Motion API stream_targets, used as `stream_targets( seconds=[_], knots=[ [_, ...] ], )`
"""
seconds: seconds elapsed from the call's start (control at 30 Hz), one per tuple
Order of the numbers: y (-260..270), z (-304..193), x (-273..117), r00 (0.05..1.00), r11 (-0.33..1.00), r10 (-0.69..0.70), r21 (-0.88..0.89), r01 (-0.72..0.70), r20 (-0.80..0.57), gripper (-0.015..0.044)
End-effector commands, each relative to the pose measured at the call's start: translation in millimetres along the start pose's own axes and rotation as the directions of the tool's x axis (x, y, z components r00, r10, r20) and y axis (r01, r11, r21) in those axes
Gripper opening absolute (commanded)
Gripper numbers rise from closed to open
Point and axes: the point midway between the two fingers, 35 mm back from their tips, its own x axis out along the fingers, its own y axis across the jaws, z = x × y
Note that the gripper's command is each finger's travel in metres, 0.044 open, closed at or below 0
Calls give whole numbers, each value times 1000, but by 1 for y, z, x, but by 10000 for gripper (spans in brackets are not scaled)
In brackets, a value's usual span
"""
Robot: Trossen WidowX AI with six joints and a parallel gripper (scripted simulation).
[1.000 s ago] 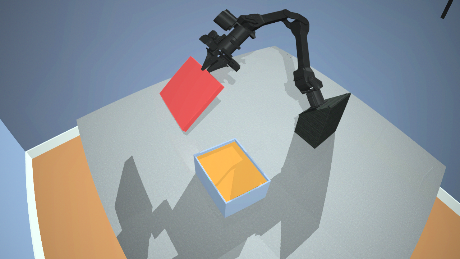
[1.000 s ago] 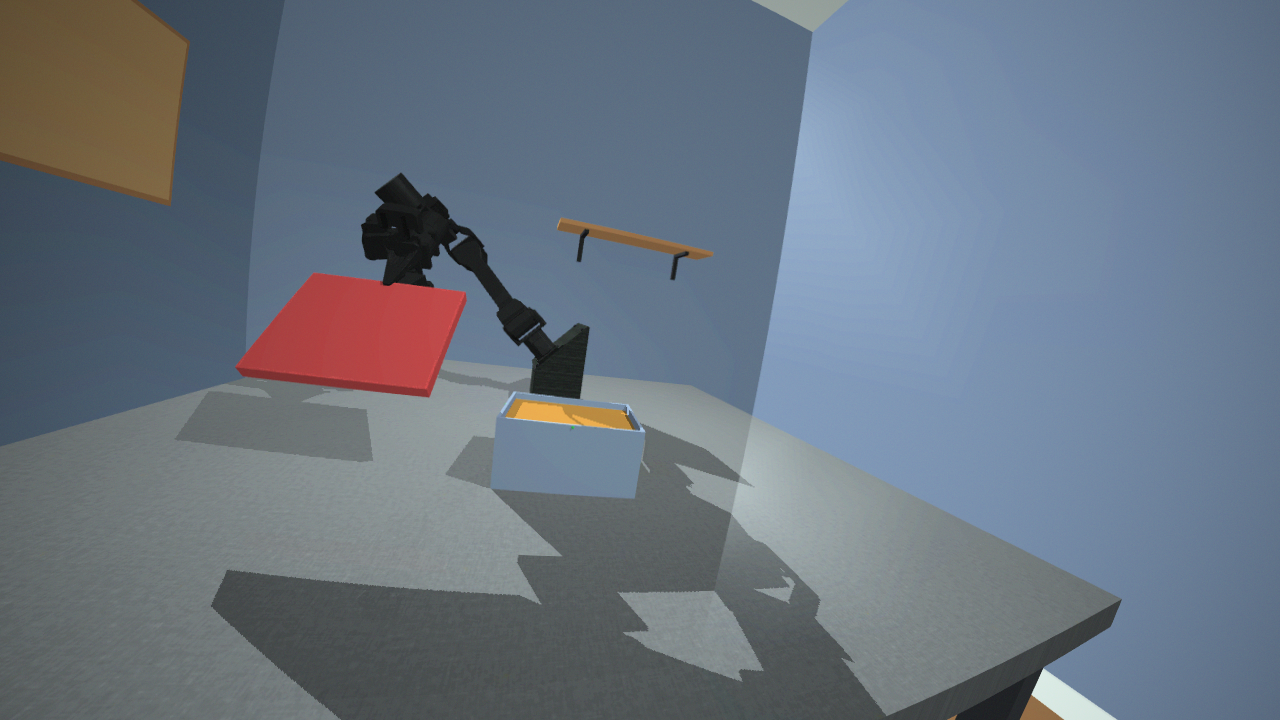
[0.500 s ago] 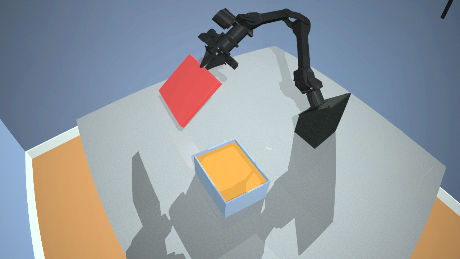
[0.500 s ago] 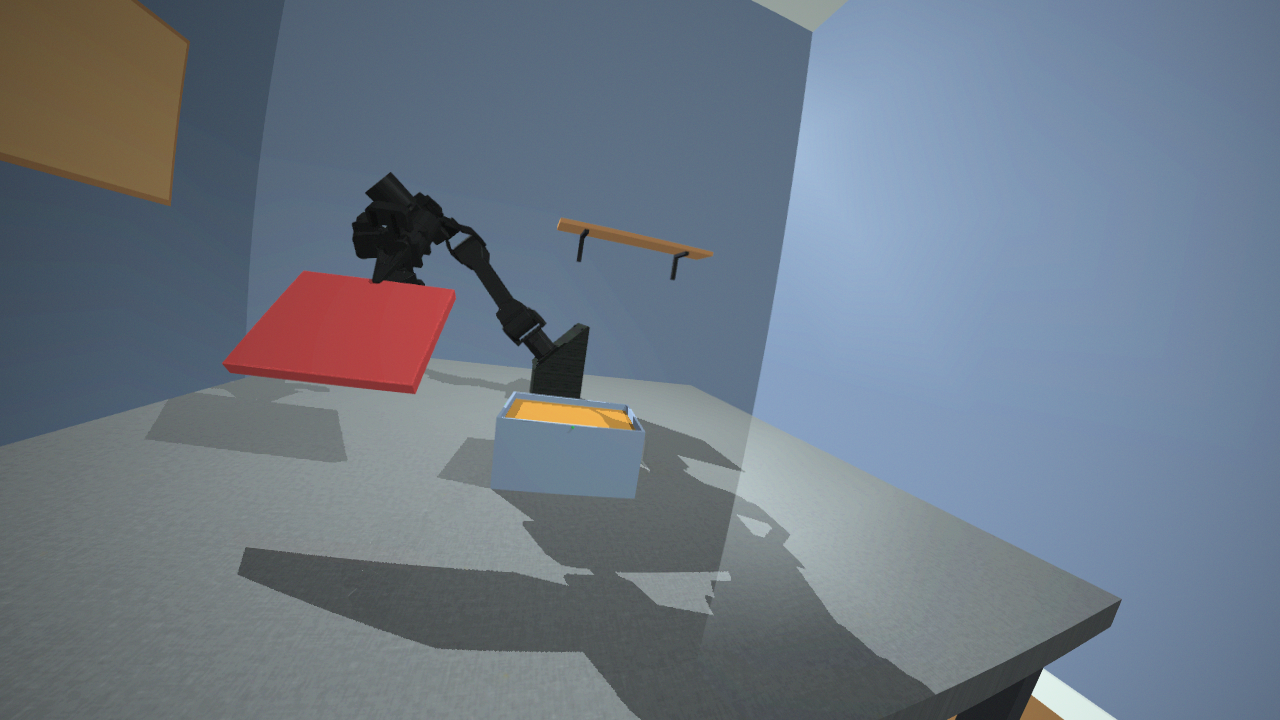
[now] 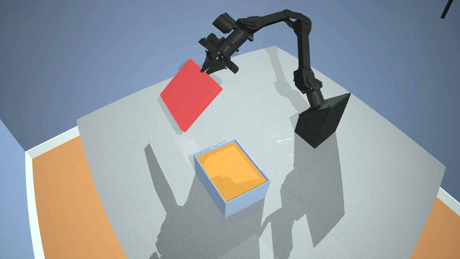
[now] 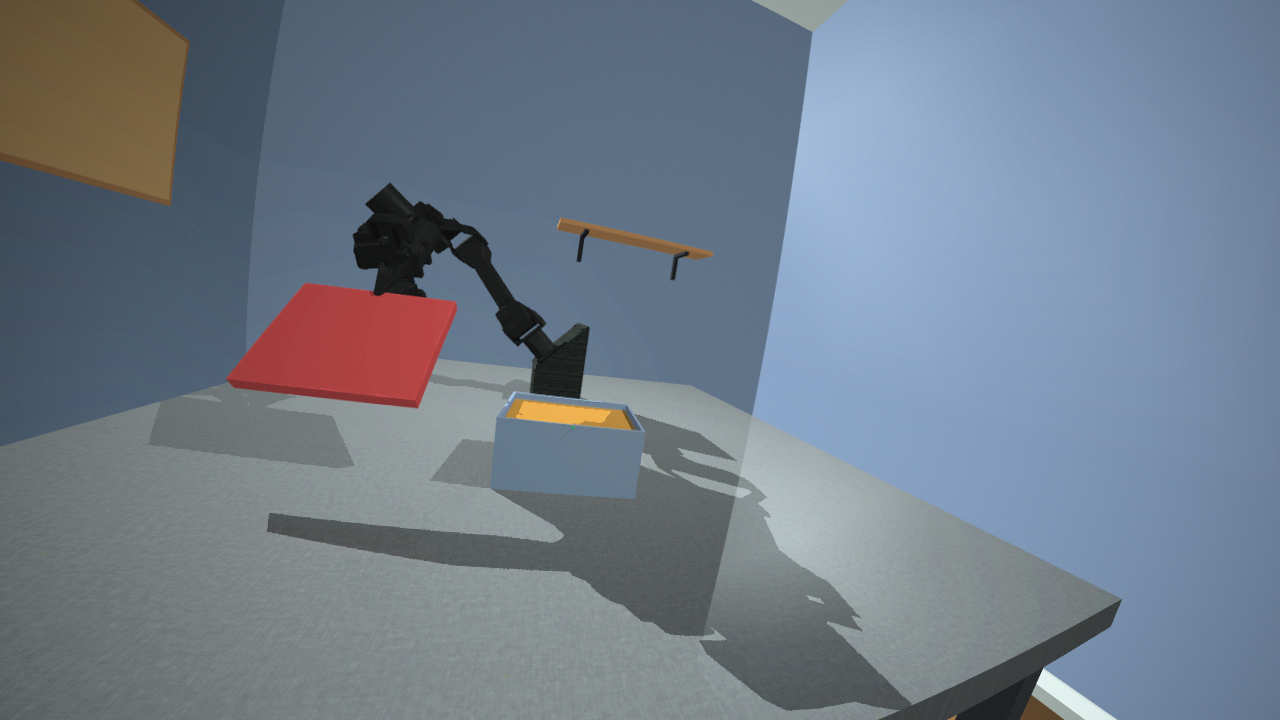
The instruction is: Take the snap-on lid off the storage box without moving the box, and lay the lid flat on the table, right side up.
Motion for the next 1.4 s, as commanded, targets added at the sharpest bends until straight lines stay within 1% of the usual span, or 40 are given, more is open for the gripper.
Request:
stream_targets(
  seconds=[0.0,1.37],
  knots=[
    [1,1,1,1000,1000,19,-2,-19,-1,0],
    [-24,1,22,1000,1000,20,-3,-20,1,0]
  ],
)
